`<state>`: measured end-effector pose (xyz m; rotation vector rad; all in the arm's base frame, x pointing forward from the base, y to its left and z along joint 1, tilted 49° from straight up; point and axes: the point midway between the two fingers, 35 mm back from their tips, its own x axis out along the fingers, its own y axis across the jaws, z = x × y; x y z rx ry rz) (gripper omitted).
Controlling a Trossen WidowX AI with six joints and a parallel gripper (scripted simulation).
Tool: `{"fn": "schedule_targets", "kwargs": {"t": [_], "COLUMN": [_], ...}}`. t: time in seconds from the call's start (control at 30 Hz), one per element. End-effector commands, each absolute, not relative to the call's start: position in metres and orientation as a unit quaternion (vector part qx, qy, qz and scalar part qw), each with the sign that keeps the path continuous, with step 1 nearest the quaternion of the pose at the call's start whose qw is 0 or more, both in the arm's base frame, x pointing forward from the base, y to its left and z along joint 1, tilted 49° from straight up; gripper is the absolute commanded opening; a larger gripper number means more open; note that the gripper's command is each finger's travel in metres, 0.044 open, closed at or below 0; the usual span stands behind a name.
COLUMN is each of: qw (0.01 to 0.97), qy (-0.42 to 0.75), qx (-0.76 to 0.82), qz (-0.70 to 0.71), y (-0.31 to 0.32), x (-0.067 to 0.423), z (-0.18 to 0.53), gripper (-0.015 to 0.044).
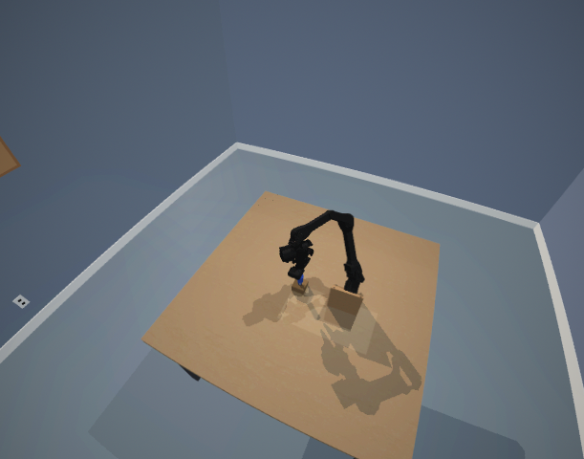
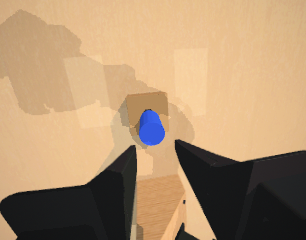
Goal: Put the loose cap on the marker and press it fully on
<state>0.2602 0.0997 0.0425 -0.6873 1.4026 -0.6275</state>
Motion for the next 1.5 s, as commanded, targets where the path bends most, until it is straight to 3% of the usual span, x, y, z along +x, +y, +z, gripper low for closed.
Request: {"fn": "schedule_targets", "kwargs": {"t": [0.0,0.1,1.47], "qw": [0.666,0.666,0.667], "qy": [0.622,0.622,0.621], "qx": [-0.303,-0.303,-0.303], "qz": [-0.279,-0.279,-0.279], "y": [0.099,0.099,0.069], "x": [0.259,0.259,0.263], "z": [0.042,0.042,0.015], "gripper": [0.0072,0.0000,0.0000]}}
